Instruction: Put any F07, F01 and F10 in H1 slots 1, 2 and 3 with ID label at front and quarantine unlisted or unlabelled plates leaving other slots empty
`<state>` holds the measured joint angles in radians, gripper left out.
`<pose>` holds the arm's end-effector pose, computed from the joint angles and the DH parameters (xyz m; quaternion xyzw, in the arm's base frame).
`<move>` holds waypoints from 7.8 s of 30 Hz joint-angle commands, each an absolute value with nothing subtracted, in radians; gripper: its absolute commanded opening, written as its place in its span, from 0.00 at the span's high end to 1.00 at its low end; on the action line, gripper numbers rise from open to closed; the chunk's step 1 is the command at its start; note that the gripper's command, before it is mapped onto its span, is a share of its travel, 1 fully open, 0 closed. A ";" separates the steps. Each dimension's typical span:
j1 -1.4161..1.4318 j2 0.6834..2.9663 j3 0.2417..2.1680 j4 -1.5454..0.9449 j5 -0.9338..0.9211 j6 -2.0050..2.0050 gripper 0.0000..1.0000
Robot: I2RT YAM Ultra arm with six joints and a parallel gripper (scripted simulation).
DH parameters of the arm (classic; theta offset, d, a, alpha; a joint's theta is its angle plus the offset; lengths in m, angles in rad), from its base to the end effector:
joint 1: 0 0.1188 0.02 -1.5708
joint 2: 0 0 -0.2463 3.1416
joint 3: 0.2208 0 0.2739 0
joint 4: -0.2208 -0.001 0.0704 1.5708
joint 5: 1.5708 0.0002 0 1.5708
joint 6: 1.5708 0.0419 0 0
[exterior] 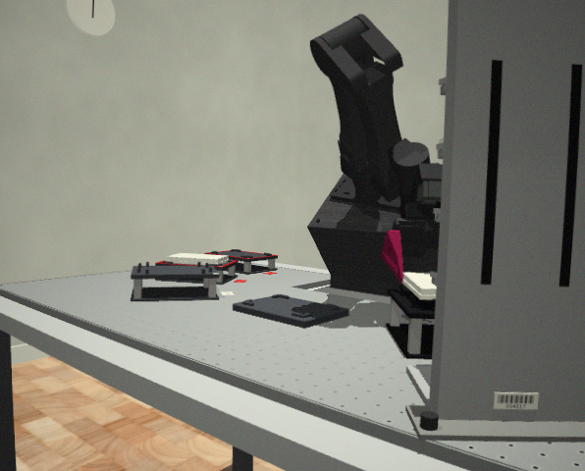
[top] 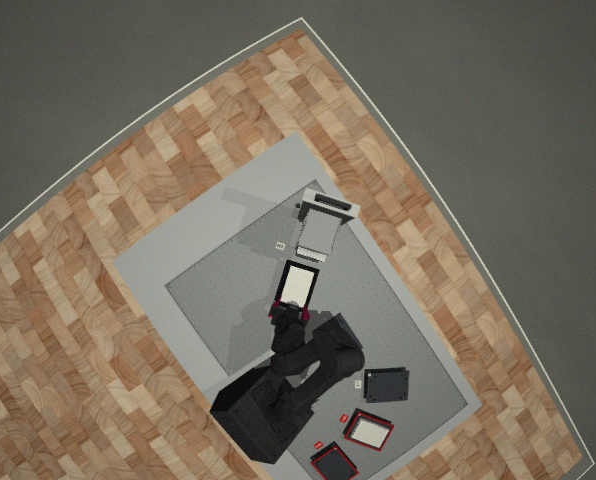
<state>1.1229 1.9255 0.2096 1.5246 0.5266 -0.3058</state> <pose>0.1181 0.1994 0.0562 -0.3628 0.6712 0.0598 0.6436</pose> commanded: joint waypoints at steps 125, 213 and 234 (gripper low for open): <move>1.338 1.405 0.146 1.058 0.726 -0.256 0.00; 1.724 1.634 1.216 -0.649 0.817 -0.358 0.00; 1.725 1.968 1.718 -1.112 0.743 -0.533 0.00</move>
